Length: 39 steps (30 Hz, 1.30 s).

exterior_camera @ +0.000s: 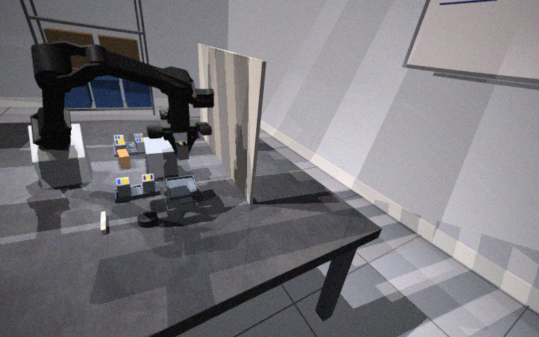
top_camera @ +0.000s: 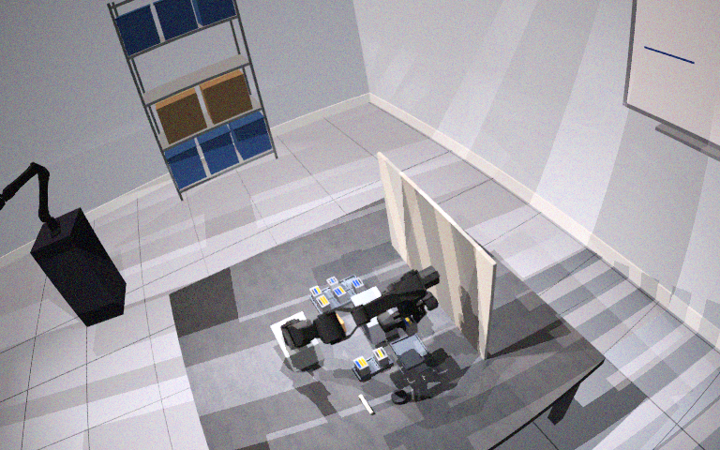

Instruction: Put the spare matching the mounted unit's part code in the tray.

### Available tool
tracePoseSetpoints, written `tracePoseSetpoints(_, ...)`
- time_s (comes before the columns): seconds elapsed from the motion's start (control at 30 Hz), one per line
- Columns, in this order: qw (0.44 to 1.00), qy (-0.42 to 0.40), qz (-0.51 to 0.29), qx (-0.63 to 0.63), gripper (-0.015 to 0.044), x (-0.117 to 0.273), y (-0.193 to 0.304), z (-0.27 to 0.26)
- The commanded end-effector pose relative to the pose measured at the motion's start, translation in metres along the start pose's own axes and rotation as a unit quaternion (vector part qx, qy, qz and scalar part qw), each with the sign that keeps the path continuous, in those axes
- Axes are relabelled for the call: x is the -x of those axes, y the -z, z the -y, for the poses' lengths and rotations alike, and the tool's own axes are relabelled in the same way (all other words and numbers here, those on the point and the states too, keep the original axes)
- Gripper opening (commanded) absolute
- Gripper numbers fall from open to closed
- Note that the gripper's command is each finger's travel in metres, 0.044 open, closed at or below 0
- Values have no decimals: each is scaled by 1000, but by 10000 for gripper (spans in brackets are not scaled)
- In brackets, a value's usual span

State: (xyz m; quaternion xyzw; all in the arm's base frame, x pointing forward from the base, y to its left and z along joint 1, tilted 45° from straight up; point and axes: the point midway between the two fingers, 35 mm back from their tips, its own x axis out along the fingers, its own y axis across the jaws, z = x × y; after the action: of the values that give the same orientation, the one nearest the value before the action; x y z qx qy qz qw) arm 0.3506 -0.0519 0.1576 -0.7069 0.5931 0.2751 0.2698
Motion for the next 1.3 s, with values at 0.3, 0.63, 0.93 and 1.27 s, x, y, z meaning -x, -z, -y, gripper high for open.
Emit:
tracePoseSetpoints(0.3,1000,-1,2,3,0,-14,-1,1)
tracePoseSetpoints(0.63,1000,-1,2,3,0,-24,-1,2)
tracePoseSetpoints(0.93,1000,-1,2,3,0,-33,-1,2)
tracePoseSetpoints(1.27,1000,0,2,2,0,-43,-1,2)
